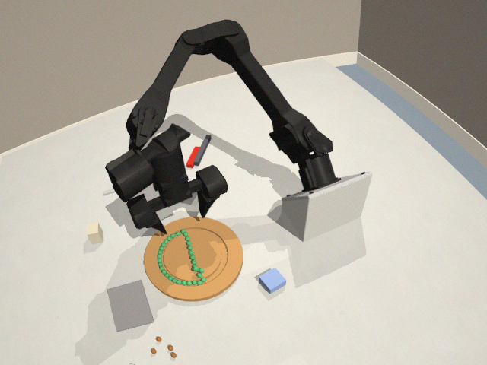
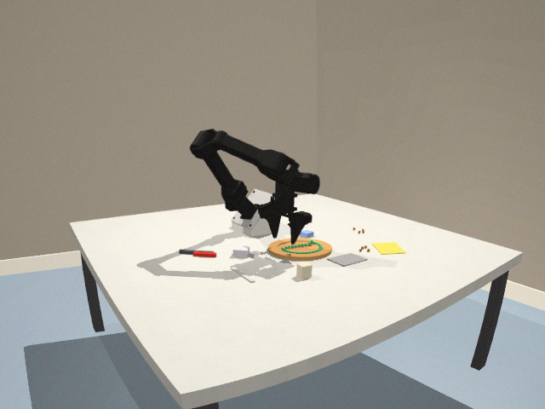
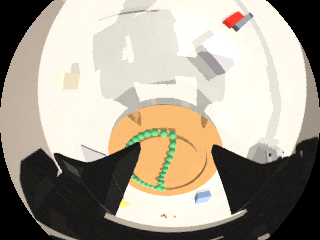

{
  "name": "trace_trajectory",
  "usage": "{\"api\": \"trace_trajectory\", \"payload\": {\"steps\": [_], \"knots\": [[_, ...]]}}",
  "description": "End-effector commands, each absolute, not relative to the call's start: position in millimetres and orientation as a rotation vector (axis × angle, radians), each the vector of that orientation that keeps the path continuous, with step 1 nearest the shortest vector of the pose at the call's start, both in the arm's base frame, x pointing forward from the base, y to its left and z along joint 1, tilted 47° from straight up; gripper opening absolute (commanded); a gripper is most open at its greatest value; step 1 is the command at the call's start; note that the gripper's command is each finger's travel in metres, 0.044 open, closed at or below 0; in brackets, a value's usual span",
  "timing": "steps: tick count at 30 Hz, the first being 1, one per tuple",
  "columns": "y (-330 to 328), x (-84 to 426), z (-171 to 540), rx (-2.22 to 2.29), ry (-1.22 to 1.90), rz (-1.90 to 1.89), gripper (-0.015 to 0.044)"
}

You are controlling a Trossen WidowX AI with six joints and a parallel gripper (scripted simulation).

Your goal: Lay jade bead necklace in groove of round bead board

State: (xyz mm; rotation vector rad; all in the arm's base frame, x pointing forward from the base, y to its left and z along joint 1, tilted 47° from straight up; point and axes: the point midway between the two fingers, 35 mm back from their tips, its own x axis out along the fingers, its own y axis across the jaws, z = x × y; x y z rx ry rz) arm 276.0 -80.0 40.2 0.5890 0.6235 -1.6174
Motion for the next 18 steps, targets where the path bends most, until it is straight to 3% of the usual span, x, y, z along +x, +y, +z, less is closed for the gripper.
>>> {"api": "trace_trajectory", "payload": {"steps": [1,5,18], "knots": [[-64,281,45,0.578,0.642,-1.606,0.0230],[-70,280,40,0.578,0.642,-1.606,0.0125],[-77,281,34,0.585,0.633,-1.601,0.0120]]}}
